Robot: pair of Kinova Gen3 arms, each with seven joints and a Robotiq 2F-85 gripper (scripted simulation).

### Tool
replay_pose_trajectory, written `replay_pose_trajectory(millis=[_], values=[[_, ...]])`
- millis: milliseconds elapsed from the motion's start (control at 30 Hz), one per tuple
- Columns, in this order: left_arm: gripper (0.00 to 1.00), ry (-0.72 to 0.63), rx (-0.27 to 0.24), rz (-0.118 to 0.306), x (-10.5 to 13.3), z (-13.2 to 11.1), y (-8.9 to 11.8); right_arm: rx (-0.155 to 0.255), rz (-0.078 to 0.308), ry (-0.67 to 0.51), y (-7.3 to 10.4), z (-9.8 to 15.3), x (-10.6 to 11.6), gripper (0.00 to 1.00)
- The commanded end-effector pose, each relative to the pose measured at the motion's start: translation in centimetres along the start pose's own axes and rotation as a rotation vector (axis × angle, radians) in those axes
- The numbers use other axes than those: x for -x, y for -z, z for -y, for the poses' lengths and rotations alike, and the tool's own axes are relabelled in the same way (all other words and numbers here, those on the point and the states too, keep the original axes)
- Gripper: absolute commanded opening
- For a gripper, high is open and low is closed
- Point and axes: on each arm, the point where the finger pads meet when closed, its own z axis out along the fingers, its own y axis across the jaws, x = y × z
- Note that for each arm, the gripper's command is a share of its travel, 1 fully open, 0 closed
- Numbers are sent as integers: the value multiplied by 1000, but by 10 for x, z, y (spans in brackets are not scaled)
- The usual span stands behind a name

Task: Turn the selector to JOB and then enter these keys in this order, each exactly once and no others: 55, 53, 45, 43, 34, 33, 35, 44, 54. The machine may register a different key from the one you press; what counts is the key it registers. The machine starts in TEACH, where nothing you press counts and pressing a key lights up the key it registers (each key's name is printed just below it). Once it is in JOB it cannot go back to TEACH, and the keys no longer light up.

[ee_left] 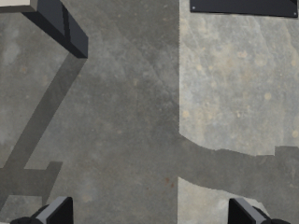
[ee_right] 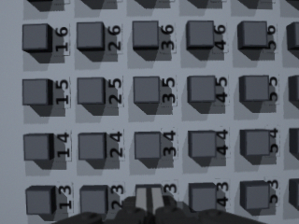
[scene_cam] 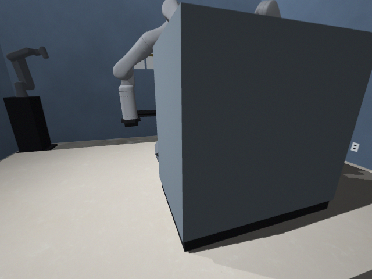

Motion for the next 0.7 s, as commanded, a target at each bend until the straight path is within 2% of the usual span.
replay_pose_trajectory(millis=[0,667], values=[[1000,0,0,2,0,0,1,-2,1,-1,0,1,0,99],[1000,0,0,2,0,0,1,-2,1,-1,-6,1,0,99]])
